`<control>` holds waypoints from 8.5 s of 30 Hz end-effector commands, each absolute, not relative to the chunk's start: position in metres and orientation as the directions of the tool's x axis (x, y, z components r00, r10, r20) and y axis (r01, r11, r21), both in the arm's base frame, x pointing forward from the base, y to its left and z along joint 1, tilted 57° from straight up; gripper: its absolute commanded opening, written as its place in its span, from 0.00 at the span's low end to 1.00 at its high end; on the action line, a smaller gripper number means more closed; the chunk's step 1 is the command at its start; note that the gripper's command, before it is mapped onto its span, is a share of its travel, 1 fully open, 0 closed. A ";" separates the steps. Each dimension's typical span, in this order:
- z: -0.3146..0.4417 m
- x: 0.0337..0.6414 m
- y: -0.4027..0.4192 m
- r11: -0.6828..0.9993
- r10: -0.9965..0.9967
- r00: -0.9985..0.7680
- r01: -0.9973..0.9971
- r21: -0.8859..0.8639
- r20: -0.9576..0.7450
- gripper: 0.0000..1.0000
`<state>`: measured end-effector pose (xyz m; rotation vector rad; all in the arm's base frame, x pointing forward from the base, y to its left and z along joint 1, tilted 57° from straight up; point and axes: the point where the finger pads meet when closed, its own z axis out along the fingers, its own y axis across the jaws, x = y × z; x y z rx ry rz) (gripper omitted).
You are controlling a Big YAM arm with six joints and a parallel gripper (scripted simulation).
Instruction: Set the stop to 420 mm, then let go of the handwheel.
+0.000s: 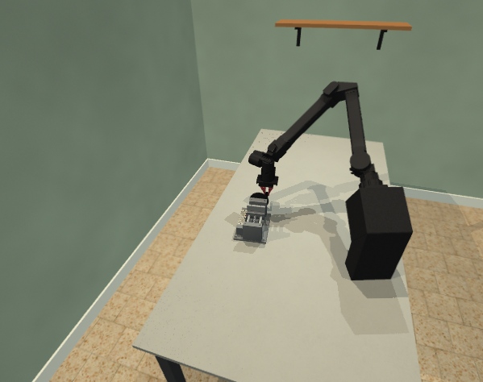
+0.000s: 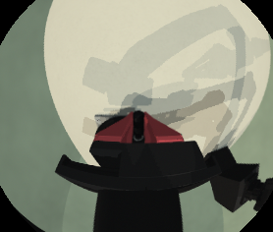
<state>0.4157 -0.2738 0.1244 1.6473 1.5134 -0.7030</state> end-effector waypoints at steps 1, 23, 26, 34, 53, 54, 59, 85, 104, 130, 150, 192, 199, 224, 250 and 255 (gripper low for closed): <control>0.148 0.427 -0.258 0.021 0.547 0.164 0.978 0.210 -0.821 0.06; 0.157 0.447 -0.242 0.022 0.550 0.155 0.980 0.200 -0.821 0.06; 0.161 0.447 -0.242 0.022 0.548 0.162 0.978 0.207 -0.820 0.06; 0.151 0.452 -0.242 0.022 0.553 0.143 0.982 0.186 -0.821 0.06; 0.152 0.466 -0.240 0.028 0.557 0.137 0.983 0.184 -0.819 0.06; 0.152 0.467 -0.240 0.028 0.557 0.137 0.983 0.184 -0.819 0.06; 0.152 0.469 -0.240 0.029 0.557 0.138 0.982 0.185 -0.819 0.06; 0.152 0.484 -0.256 0.019 0.551 0.147 0.982 0.189 -0.822 0.06; 0.145 0.491 -0.278 0.000 0.548 0.157 0.982 0.188 -0.822 0.06; 0.133 0.496 -0.297 0.000 0.547 0.156 0.982 0.186 -0.822 0.06; 0.112 0.481 -0.310 -0.001 0.553 0.137 0.986 0.164 -0.822 0.06; 0.108 0.448 -0.323 -0.005 0.545 0.152 0.984 0.178 -0.825 0.06; 0.104 0.447 -0.323 -0.006 0.547 0.146 0.985 0.170 -0.824 0.06; 0.113 0.434 -0.318 -0.010 0.542 0.167 0.981 0.192 -0.824 0.06; 0.106 0.448 -0.310 0.004 0.552 0.143 0.985 0.174 -0.821 0.06; 0.107 0.448 -0.310 0.004 0.552 0.144 0.984 0.175 -0.822 0.06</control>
